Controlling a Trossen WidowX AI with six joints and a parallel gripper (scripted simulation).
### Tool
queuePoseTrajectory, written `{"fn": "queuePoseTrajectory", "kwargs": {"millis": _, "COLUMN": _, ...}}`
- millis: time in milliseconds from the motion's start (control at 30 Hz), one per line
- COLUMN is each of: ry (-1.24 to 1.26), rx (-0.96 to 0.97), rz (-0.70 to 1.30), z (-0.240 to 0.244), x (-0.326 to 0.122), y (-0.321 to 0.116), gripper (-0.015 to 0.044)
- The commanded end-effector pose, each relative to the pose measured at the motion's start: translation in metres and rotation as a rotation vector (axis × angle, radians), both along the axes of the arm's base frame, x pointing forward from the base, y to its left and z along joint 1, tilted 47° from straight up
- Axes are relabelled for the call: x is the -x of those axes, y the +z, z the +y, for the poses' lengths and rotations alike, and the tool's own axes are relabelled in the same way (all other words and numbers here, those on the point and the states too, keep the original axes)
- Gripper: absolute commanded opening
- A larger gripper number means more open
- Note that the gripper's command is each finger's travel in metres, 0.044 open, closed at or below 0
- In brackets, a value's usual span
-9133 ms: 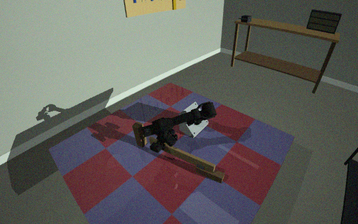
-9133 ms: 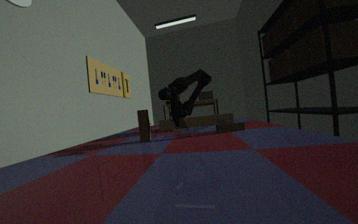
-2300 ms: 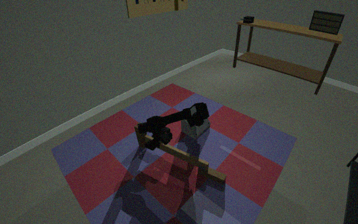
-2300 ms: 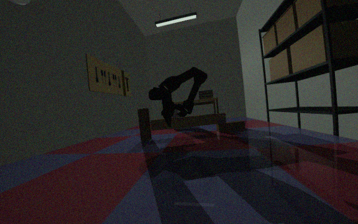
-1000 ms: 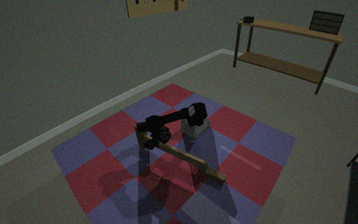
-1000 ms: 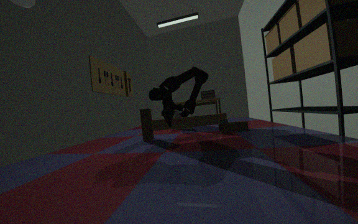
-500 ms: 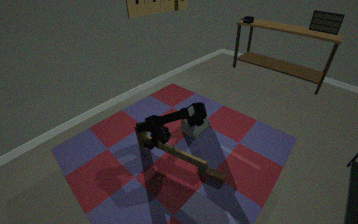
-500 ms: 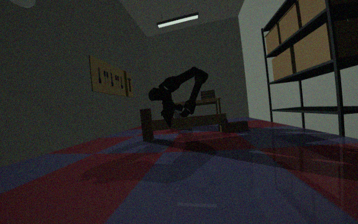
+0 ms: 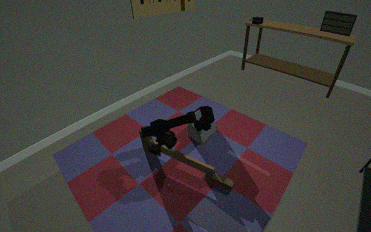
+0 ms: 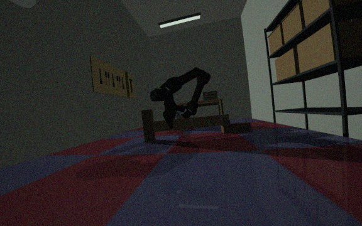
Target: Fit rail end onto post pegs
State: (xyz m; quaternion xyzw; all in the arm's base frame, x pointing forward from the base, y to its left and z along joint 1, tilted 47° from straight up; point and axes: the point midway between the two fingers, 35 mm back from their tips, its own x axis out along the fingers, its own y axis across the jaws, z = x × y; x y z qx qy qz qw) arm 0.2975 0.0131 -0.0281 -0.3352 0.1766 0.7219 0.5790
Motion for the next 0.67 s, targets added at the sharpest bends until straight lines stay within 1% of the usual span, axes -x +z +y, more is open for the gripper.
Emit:
{"fn": "queuePoseTrajectory", "kwargs": {"millis": 0, "ry": 0.0, "rx": 0.0, "rz": -0.001, "z": 0.0, "x": 0.0, "y": 0.0, "gripper": 0.044}}
{"fn": "queuePoseTrajectory", "kwargs": {"millis": 67, "ry": 0.0, "rx": 0.0, "rz": -0.001, "z": 0.0, "x": 0.0, "y": 0.002, "gripper": 0.044}}
{"fn": "queuePoseTrajectory", "kwargs": {"millis": 167, "ry": -0.005, "rx": 0.002, "rz": -0.007, "z": -0.002, "x": 0.004, "y": 0.033, "gripper": 0.044}}
{"fn": "queuePoseTrajectory", "kwargs": {"millis": 233, "ry": -0.007, "rx": 0.002, "rz": -0.009, "z": -0.002, "x": 0.006, "y": 0.042, "gripper": 0.044}}
{"fn": "queuePoseTrajectory", "kwargs": {"millis": 633, "ry": -0.007, "rx": 0.002, "rz": -0.009, "z": -0.002, "x": 0.006, "y": 0.042, "gripper": 0.044}}
